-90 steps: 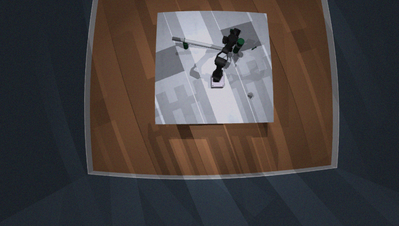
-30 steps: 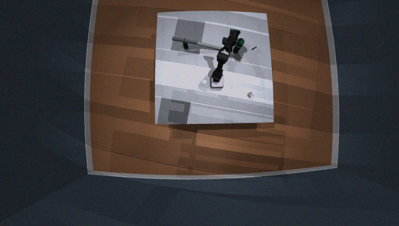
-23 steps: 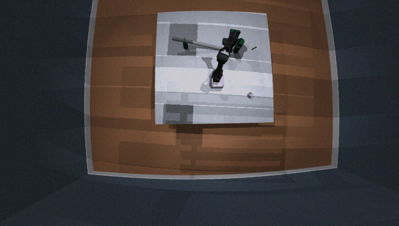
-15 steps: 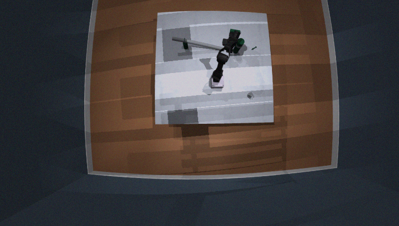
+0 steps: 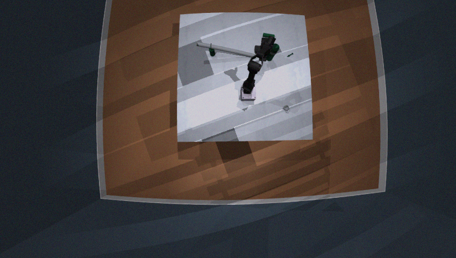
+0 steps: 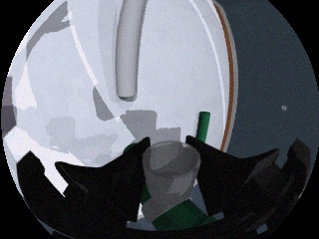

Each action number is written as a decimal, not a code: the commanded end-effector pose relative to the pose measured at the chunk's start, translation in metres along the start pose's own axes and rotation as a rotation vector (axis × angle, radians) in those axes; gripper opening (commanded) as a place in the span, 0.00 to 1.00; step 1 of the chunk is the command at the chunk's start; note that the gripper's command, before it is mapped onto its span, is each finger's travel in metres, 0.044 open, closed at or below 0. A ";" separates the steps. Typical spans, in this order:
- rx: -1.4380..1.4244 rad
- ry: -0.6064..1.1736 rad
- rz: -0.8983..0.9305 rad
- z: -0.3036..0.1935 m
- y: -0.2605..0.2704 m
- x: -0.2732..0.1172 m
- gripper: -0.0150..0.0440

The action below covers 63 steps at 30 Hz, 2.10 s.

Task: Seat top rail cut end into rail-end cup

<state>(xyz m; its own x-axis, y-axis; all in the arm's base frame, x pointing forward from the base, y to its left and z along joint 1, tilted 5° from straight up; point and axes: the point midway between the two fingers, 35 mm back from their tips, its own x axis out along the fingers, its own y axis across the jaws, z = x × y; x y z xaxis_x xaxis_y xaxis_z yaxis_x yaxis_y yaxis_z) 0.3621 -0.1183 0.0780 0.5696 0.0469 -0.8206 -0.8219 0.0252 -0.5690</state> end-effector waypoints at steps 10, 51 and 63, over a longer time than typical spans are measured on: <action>-0.007 -0.002 0.002 -0.001 0.002 -0.001 0.25; -0.001 -0.004 0.002 0.040 -0.020 -0.035 1.00; 0.855 -0.041 0.023 0.108 -0.046 -0.079 1.00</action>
<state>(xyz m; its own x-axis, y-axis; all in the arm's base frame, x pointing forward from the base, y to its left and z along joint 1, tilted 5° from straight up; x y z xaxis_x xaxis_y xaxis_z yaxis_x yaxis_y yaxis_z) 0.3601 -0.0486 0.1410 0.5622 0.0838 -0.8227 -0.7691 0.4186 -0.4829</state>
